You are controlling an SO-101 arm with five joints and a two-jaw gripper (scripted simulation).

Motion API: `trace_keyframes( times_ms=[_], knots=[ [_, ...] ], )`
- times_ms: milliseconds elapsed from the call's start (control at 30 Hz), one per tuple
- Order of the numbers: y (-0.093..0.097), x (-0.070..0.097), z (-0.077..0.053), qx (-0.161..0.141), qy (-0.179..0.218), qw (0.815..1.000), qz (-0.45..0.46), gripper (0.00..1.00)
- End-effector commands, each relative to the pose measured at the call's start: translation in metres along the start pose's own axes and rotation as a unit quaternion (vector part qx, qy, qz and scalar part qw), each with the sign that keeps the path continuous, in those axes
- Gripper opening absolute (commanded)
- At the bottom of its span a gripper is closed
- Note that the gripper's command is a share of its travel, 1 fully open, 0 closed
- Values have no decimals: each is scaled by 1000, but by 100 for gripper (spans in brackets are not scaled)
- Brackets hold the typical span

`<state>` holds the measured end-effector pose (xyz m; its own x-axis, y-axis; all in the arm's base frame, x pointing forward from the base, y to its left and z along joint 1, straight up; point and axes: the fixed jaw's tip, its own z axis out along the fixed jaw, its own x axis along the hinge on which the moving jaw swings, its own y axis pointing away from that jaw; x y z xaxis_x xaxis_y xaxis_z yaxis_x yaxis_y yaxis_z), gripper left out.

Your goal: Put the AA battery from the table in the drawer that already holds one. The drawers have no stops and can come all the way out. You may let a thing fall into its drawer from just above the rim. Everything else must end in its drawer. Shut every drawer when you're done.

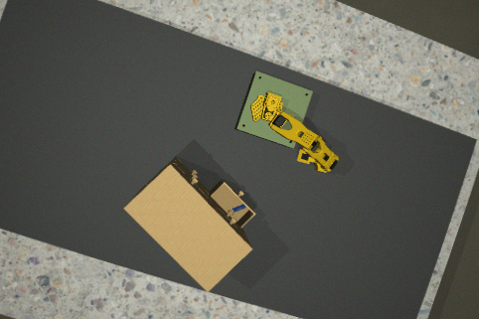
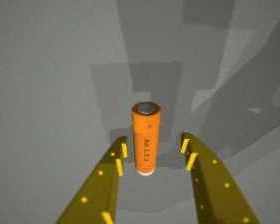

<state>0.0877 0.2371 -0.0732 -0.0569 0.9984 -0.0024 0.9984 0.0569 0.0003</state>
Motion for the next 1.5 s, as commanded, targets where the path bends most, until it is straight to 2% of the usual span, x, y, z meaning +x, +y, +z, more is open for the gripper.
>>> trace_keyframes(
  times_ms=[0,400,1467],
  knots=[
    [0,1,3,0,1,1000,-4,21],
    [0,1,3,0,1,1000,-4,21],
    [0,1,3,0,1,1000,-4,7]
  ],
)
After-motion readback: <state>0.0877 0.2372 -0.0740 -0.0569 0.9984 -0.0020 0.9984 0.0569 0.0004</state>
